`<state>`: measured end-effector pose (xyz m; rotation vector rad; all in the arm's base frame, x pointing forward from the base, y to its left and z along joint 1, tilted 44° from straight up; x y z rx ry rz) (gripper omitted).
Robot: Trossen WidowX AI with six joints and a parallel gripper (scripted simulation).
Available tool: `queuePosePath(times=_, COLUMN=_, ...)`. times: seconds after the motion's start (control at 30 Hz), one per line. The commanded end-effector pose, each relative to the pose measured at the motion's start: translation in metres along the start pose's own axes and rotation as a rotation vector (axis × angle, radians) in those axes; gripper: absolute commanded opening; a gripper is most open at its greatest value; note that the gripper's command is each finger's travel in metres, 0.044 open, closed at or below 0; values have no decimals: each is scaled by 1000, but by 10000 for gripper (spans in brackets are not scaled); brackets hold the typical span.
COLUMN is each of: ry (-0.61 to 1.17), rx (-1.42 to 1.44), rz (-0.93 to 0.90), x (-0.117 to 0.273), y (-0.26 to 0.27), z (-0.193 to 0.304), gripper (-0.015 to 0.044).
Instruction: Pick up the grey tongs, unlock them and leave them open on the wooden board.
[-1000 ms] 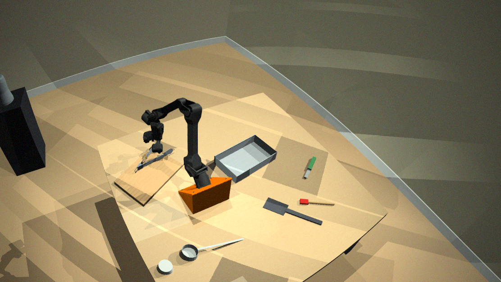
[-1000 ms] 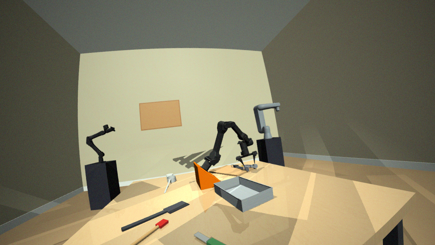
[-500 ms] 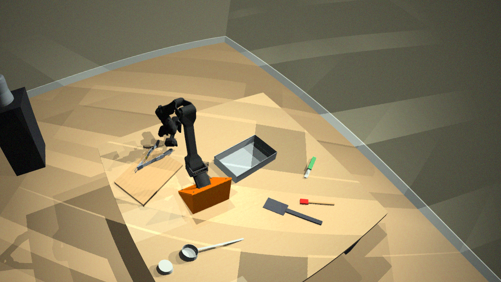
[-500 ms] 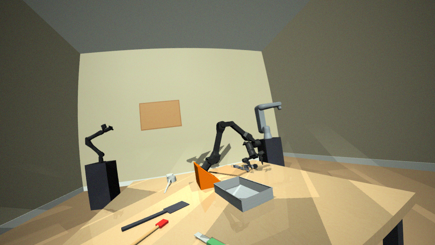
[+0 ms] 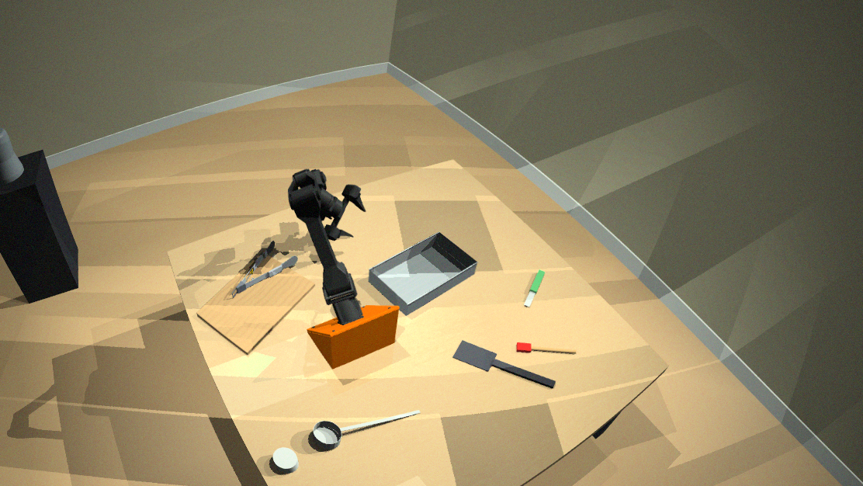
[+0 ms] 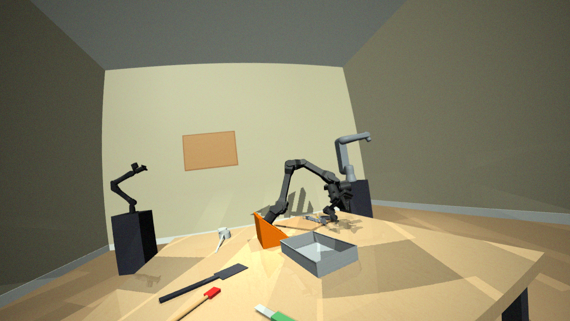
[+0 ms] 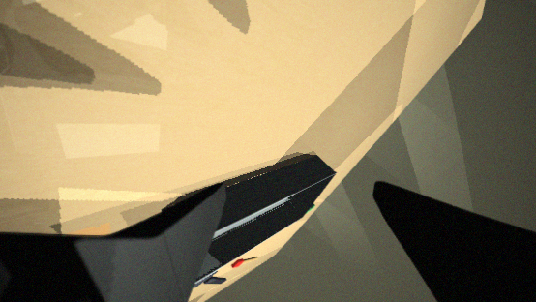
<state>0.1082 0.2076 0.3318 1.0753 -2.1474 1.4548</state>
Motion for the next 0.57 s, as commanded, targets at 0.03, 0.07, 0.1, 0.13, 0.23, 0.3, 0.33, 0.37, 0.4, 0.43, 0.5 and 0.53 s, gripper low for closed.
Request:
queuePosePath(times=0.03, ry=116, rx=-135, rz=77, x=-11, y=-27, z=20, gripper=440)
queuePosePath(times=0.07, ry=126, rx=-161, rz=100, x=-10, y=-33, z=23, gripper=440)
queuePosePath(times=0.1, ry=137, rx=-190, rz=109, x=-12, y=-39, z=27, gripper=440)
queuePosePath(times=0.13, ry=163, rx=-215, rz=123, x=-14, y=-44, z=32, gripper=440)
queuePosePath(times=0.23, ry=196, rx=-285, rz=145, x=-13, y=-54, z=44, gripper=440)
queuePosePath(times=0.3, ry=235, rx=-314, rz=164, x=-16, y=-61, z=51, gripper=440)
queuePosePath(times=0.33, ry=237, rx=-323, rz=175, x=-17, y=-63, z=55, gripper=440)
queuePosePath(times=0.37, ry=254, rx=-336, rz=183, x=-18, y=-67, z=58, gripper=440)
queuePosePath(times=0.4, ry=257, rx=-363, rz=197, x=-16, y=-70, z=61, gripper=440)
queuePosePath(times=0.43, ry=278, rx=-378, rz=207, x=-17, y=-74, z=66, gripper=440)
queuePosePath(times=0.5, ry=330, rx=-422, rz=236, x=-20, y=-84, z=78, gripper=440)
queuePosePath(times=0.53, ry=353, rx=-437, rz=259, x=-19, y=-90, z=85, gripper=440)
Point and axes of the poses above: the point midway between the two fingers, 35 mm back from their tips, its own x axis back along the fingers, its own y axis across the jaws, z = x × y, the point moved 10 cm from there along x, back along the fingers, and after that the axes turned 9 degrees about -x, right-handed, at the moved point
